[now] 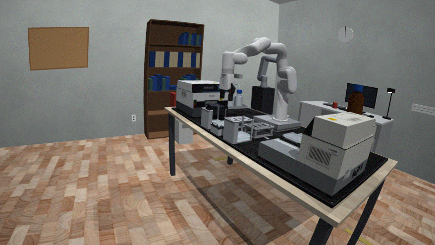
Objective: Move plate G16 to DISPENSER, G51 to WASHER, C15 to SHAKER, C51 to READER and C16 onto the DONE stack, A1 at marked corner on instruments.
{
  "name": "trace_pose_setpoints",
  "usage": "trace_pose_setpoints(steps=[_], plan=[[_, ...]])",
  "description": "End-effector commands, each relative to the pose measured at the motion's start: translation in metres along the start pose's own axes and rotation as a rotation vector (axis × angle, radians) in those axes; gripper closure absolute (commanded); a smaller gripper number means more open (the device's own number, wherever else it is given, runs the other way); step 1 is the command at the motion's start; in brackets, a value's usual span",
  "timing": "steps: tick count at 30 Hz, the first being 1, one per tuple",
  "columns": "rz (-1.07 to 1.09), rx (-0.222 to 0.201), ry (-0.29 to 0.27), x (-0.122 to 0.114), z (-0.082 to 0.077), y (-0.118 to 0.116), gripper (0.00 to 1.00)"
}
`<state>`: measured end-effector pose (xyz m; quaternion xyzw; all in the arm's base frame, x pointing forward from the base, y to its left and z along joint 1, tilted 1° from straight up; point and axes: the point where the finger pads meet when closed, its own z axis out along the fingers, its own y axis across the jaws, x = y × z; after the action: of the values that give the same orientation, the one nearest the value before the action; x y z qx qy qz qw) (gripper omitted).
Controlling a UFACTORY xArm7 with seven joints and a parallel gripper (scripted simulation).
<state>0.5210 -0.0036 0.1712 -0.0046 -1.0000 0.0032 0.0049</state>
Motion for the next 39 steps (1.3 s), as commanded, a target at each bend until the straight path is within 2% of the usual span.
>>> trace_pose_setpoints(steps=[1, 39], plan=[[0.0, 0.0, -0.005, -0.001, 0.0, 0.0, 0.0], [0.0, 0.0, -0.005, -0.002, 0.045, 0.0, 0.0]])
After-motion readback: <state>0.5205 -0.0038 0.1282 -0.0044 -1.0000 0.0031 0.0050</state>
